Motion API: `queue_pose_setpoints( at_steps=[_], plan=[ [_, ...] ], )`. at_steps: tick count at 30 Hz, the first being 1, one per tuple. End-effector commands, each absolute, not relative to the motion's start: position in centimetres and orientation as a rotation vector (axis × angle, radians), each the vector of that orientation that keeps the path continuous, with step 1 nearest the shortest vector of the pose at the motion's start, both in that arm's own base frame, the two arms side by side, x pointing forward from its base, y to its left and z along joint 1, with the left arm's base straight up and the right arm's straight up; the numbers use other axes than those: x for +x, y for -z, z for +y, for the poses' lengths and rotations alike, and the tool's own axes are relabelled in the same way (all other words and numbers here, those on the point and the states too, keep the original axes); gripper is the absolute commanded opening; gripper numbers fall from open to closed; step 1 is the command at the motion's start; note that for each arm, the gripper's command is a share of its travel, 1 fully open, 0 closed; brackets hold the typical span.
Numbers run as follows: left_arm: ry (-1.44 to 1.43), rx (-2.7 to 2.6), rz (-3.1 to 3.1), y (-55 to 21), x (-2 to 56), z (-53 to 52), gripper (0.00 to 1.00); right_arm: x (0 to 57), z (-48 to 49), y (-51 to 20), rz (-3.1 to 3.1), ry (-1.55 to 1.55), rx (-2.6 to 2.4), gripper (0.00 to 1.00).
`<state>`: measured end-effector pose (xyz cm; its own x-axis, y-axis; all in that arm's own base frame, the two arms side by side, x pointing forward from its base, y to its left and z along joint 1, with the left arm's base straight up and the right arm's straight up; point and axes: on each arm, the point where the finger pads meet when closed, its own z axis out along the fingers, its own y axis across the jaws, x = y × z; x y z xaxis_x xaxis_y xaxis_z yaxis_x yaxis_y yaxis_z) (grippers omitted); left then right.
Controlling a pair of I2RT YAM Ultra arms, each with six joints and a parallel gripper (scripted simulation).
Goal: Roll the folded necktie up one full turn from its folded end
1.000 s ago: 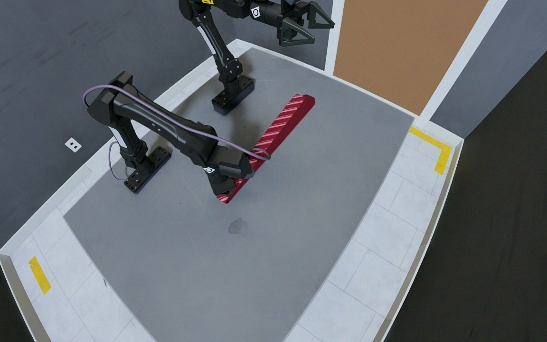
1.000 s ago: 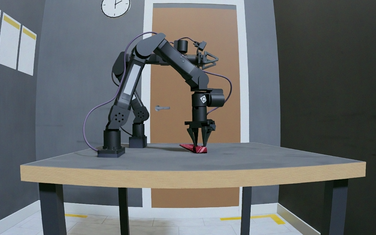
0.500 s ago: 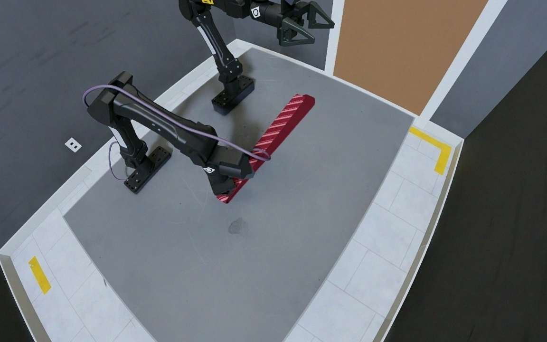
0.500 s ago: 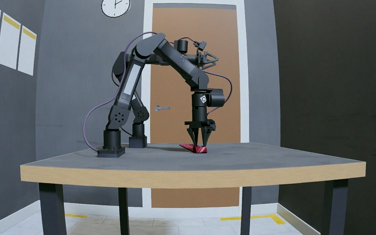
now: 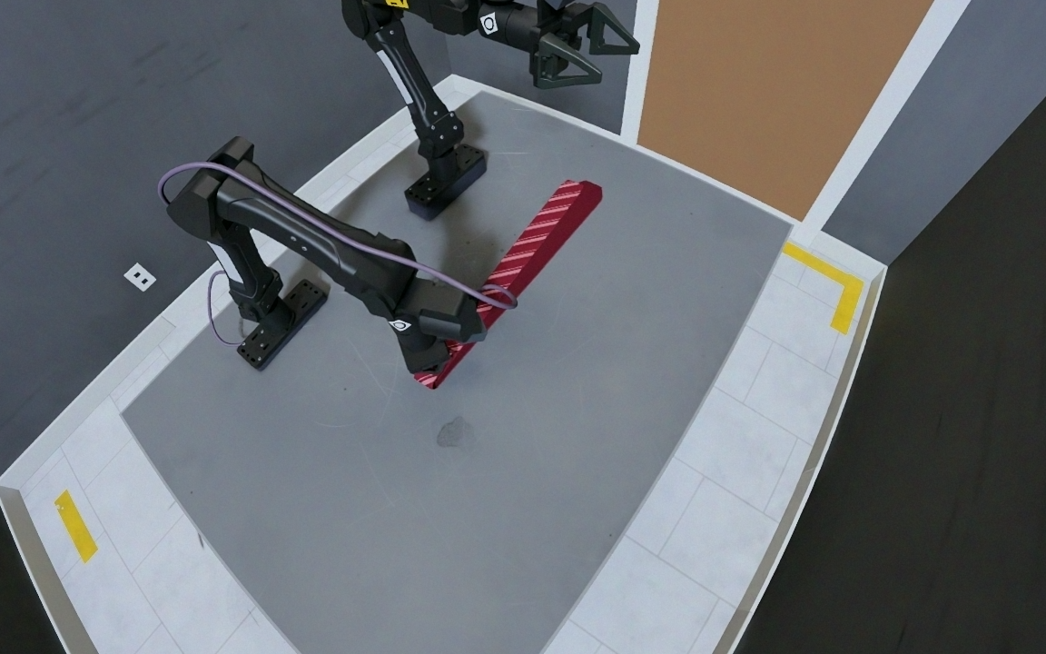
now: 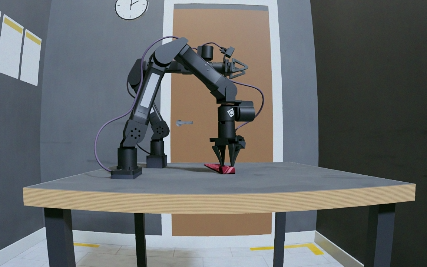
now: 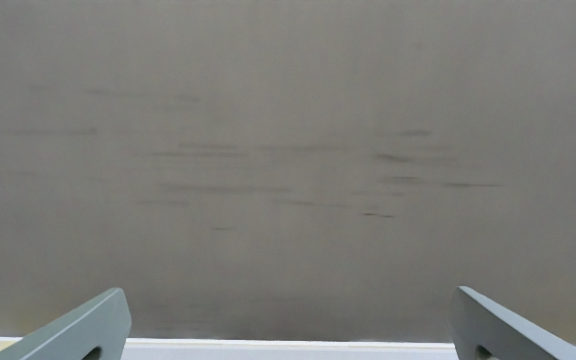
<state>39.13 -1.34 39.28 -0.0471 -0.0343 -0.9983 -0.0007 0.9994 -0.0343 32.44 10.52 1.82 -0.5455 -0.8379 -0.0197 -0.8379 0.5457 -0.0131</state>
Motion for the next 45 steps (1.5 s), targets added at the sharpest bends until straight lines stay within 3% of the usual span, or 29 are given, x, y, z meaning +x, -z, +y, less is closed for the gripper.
queue_pose_setpoints(
  at_steps=[1, 45],
  plan=[
    [0.044, -0.029, 1.570, -41.4, 39.0, -1.4, 1.00, 32.4, 10.7, -1.6, 2.740, -0.011, -1.475, 0.38],
    [0.044, -0.029, 1.570, -41.4, 39.0, -1.4, 1.00, 32.4, 10.7, -3.0, 2.740, -0.011, -1.475, 0.38]
  ],
)
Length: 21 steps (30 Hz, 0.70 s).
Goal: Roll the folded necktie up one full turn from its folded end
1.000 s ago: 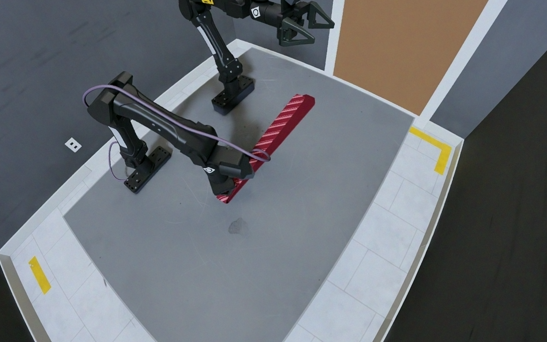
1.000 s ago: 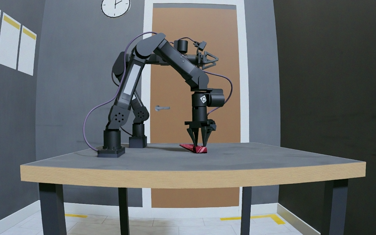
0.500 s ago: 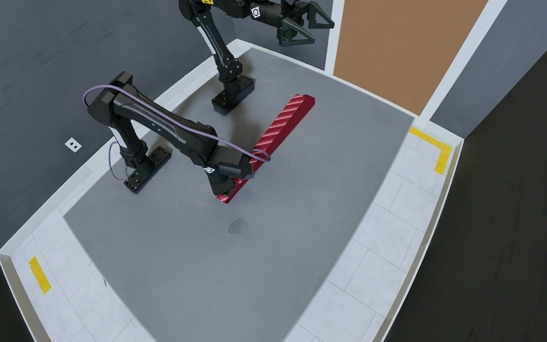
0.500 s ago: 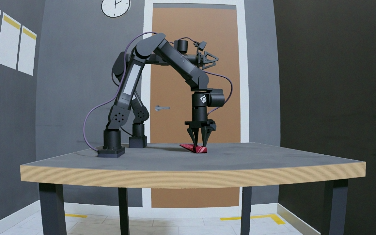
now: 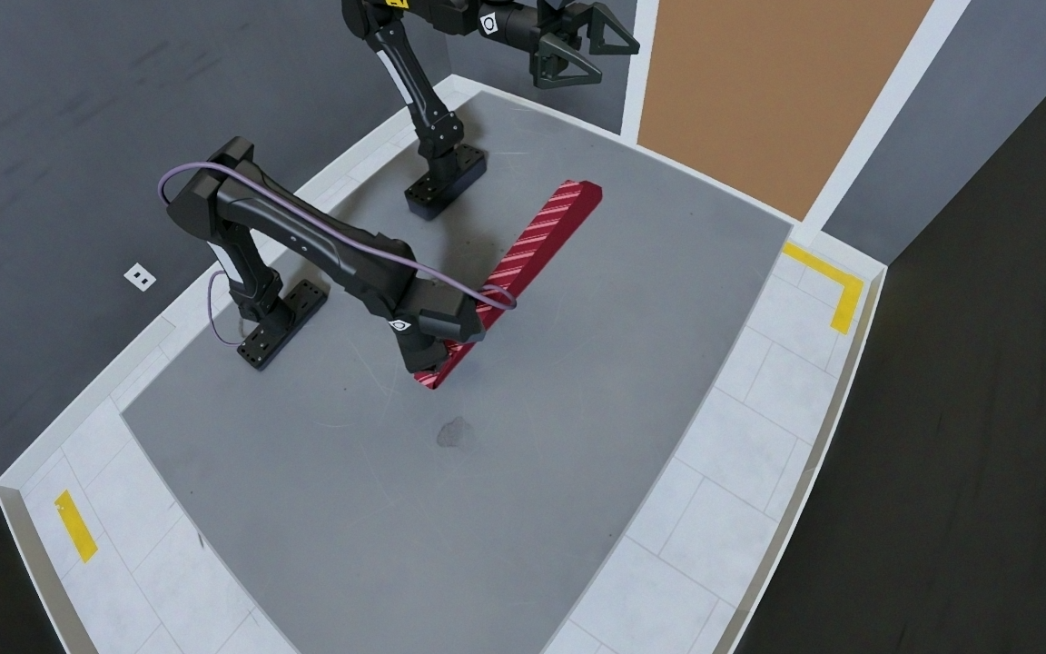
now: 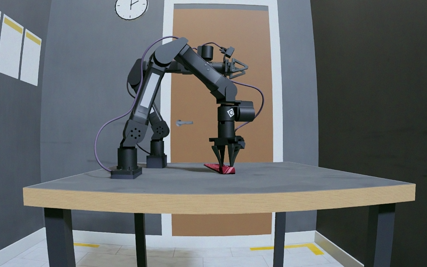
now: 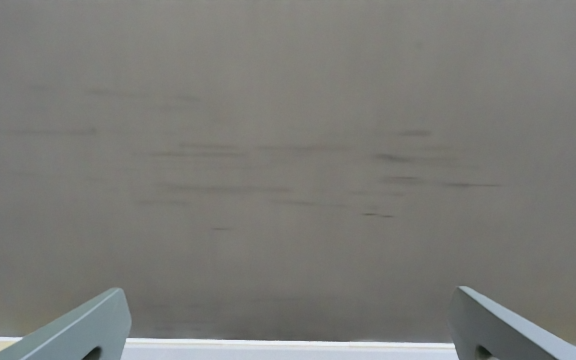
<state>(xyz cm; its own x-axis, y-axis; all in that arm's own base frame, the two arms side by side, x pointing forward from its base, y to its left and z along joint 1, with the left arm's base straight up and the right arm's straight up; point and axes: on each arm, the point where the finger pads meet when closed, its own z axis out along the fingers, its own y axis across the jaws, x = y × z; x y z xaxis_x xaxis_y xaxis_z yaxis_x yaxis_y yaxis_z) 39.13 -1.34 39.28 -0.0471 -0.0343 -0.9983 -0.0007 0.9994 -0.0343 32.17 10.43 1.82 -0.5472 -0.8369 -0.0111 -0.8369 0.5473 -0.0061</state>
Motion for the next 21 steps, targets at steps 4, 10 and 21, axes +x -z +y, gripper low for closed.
queue_pose_setpoints(
  at_steps=[4, 10, 21],
  plan=[
    [0.044, -0.029, 1.570, -41.4, 39.0, -1.4, 1.00, 32.4, 10.7, -3.2, 2.740, -0.011, -1.475, 0.38],
    [0.044, -0.029, 1.570, -41.4, 39.0, -1.4, 1.00, 32.4, 10.7, -3.8, 2.740, -0.011, -1.475, 0.38],
    [0.044, -0.029, 1.570, -41.4, 39.0, -1.4, 1.00, 32.4, 10.7, -4.8, 2.740, -0.011, -1.475, 0.38]
  ],
)
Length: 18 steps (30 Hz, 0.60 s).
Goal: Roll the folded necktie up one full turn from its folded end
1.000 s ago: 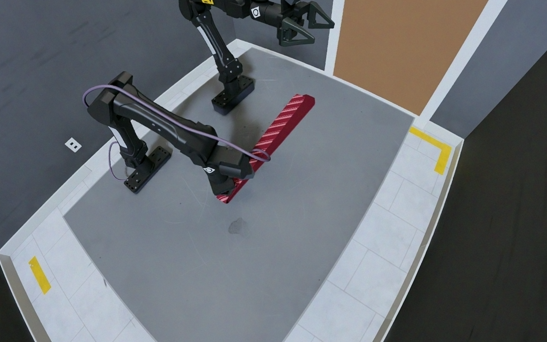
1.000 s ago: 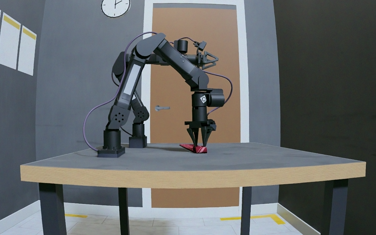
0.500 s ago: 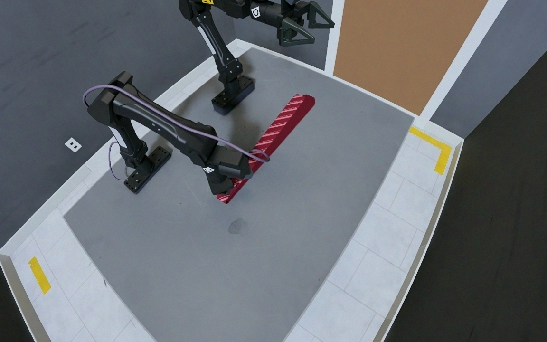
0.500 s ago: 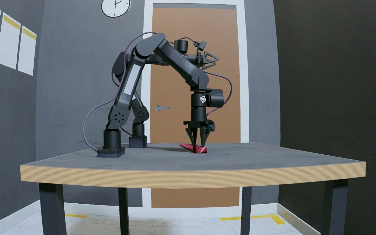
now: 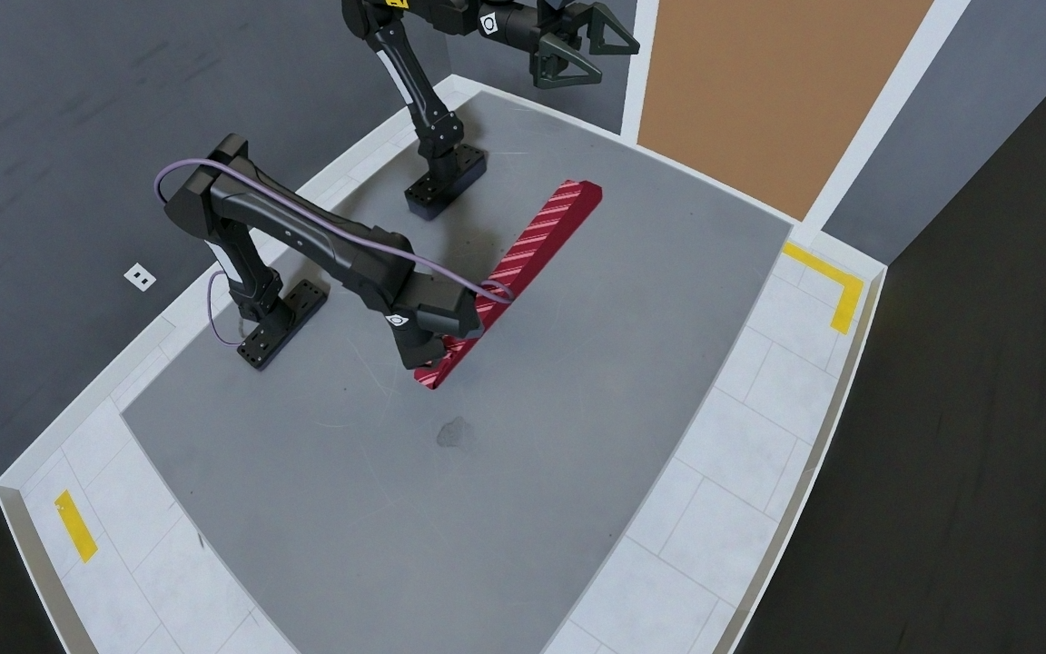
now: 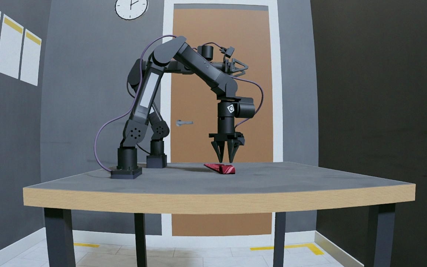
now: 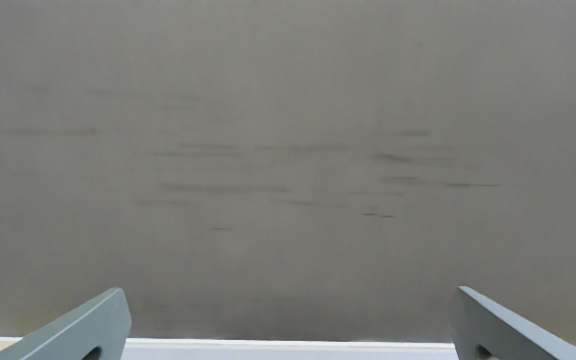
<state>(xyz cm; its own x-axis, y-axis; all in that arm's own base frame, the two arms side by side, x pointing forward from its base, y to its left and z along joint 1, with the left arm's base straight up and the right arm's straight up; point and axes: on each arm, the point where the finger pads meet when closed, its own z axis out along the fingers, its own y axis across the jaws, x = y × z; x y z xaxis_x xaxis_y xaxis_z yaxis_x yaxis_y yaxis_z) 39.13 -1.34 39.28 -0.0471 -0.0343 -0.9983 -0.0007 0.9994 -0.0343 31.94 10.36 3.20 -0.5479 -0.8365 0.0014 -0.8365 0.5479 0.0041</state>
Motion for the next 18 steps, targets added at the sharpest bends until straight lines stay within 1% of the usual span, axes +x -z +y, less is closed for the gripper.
queue_pose_setpoints(
  at_steps=[1, 18],
  plan=[
    [0.044, -0.029, 1.570, -41.4, 39.0, -1.4, 1.00, 32.4, 10.7, -4.9, -2.792, 0.011, 1.503, 0.38],
    [0.044, -0.029, 1.570, -41.4, 39.0, -1.4, 1.00, 32.4, 10.7, -6.4, -2.792, 0.011, 1.503, 0.38]
  ],
)
